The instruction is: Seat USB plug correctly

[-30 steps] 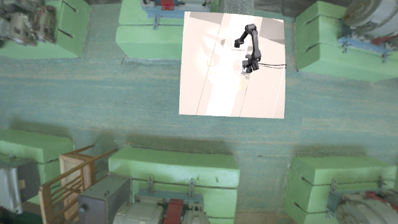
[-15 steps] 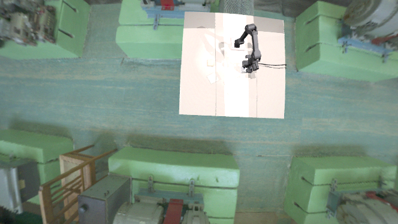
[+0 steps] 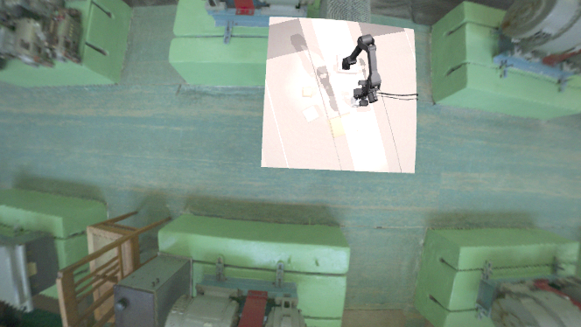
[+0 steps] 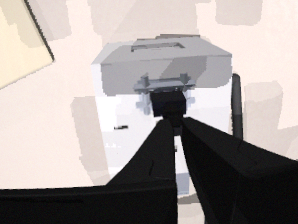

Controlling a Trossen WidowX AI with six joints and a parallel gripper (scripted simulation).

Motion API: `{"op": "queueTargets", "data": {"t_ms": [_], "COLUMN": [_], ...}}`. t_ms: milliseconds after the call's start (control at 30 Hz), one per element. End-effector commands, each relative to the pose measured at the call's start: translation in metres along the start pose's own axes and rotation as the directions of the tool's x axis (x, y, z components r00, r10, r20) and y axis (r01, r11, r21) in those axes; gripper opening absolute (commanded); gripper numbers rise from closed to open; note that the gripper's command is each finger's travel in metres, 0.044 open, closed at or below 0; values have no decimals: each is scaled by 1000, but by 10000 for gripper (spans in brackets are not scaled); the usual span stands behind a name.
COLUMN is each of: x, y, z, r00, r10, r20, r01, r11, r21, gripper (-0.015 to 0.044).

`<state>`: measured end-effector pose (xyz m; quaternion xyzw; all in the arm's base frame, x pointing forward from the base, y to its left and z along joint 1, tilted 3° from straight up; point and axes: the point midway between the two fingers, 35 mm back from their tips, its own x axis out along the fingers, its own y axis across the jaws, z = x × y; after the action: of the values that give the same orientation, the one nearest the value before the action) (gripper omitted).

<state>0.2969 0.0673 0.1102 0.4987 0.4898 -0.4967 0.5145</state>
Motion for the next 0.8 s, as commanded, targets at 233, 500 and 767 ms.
{"op": "queueTargets", "data": {"t_ms": [233,500,767], "x": [2,3,4], "y": [0,0,0], "z": [-1,-1,-1], "r00": [1000,1000,1000], "r10": [0,0,0], "r20": [-4,-4,-4], "r01": [0,0,0], "r11": [1000,1000,1000], "r21": [4,4,4], "gripper": [0,0,0]}}
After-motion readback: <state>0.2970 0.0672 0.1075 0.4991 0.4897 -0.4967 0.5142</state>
